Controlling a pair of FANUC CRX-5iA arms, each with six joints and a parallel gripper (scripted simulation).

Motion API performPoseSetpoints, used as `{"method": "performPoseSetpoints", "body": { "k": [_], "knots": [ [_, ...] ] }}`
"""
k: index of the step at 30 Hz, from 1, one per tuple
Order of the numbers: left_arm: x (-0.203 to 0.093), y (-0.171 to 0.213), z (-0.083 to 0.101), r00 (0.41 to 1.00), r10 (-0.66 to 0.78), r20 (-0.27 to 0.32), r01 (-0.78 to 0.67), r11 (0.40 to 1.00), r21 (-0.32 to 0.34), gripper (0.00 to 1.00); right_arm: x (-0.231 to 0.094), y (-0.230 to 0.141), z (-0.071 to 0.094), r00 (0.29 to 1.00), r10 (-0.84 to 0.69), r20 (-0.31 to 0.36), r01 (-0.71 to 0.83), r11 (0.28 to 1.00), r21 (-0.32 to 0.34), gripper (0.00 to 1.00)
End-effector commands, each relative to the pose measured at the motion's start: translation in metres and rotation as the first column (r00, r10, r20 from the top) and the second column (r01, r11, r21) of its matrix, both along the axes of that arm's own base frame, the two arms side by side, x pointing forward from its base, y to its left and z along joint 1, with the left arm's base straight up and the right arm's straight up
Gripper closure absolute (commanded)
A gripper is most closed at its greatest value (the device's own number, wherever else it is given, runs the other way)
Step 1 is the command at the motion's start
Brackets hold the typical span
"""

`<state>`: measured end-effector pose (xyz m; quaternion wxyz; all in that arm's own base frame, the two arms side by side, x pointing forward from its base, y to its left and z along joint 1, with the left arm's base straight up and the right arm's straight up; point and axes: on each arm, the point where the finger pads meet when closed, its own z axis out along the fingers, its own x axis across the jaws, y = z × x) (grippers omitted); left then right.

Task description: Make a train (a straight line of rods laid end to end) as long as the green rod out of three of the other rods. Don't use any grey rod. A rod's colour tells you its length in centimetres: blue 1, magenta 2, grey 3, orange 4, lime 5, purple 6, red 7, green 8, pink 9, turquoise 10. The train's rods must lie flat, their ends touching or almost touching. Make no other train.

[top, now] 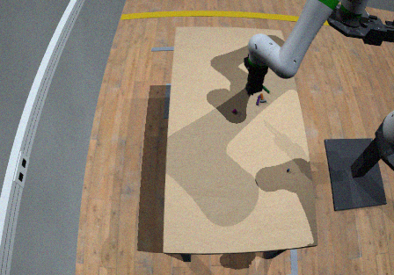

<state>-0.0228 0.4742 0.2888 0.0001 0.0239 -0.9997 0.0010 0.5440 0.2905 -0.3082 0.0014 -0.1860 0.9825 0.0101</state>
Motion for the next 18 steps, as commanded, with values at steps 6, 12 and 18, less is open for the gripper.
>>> {"method": "performPoseSetpoints", "body": {
  "k": [6,12,18],
  "knots": [
    [0.000,0.000,0.001,1.000,0.000,0.000,0.000,1.000,0.002,0.00,0.028,0.018,0.001,0.954,-0.301,0.002,0.300,0.954,-0.018,0.76],
    [0.000,0.000,0.001,1.000,0.000,0.000,0.000,1.000,0.002,0.00,0.044,0.028,0.001,0.882,-0.471,0.002,0.471,0.882,-0.018,0.76],
    [0.000,0.000,0.001,1.000,0.000,0.000,0.000,1.000,0.002,0.00,0.055,0.035,0.001,0.817,-0.577,0.001,0.576,0.817,-0.018,0.76]
  ]
}}
